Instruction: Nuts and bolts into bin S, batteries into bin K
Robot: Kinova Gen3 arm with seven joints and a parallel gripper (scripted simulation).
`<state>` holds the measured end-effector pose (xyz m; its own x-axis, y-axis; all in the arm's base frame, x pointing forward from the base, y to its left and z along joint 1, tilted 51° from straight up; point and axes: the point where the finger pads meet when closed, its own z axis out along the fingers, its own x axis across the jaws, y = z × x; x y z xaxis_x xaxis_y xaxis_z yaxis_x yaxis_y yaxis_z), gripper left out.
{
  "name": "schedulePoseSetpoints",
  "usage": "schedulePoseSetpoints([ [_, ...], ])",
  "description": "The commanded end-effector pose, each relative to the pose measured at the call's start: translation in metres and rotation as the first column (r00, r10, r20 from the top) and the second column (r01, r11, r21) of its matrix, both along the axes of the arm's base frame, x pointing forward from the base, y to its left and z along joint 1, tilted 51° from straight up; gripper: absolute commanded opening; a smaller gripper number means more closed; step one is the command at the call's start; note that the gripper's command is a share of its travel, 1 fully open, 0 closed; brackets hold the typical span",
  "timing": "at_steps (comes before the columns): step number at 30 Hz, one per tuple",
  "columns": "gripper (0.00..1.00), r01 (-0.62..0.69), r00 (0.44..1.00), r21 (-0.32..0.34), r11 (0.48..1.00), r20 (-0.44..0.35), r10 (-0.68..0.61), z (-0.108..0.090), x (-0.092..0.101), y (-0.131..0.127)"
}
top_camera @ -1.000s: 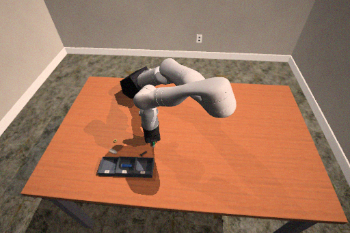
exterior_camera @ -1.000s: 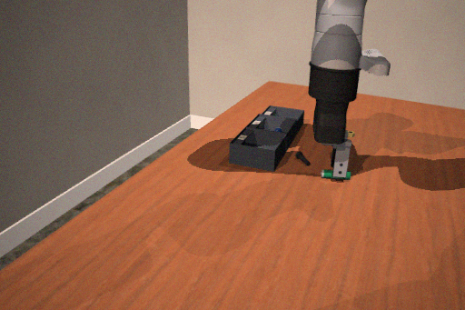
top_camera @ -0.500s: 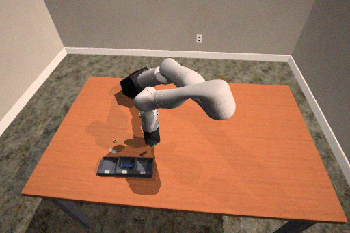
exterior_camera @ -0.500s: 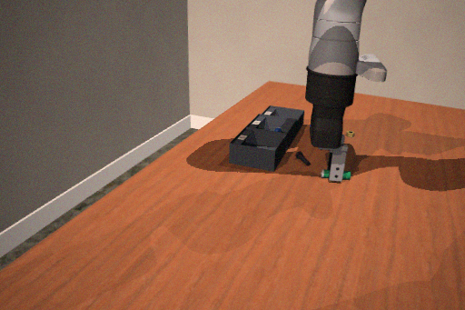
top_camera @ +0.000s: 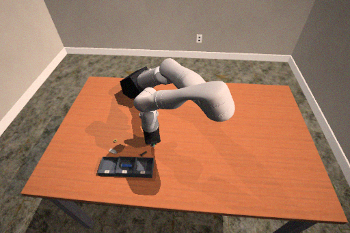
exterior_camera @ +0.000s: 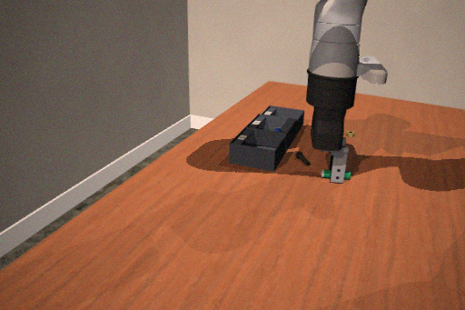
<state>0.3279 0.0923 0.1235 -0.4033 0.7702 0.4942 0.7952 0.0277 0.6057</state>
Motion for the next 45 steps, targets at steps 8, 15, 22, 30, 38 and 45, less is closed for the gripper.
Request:
schedulePoseSetpoints([
  [8, 0.31, 0.001, 1.0, 0.0, 1.0, 0.001, -0.001, 0.0, 0.0, 0.0],
  [15, 0.31, 0.001, 1.0, 0.0, 1.0, 0.001, -0.001, 0.0, 0.0, 0.0],
  [22, 0.31, 0.001, 1.0, 0.0, 1.0, 0.001, -0.001, 0.0, 0.0, 0.0],
  [30, 0.31, 0.001, 1.0, 0.0, 1.0, 0.001, -0.001, 0.0, 0.0, 0.0],
  [38, 0.31, 0.001, 1.0, 0.0, 1.0, 0.001, -0.001, 0.017, -0.012, -0.017],
  [45, 0.31, 0.001, 1.0, 0.0, 1.0, 0.001, -0.001, 0.027, -0.019, -0.028],
])
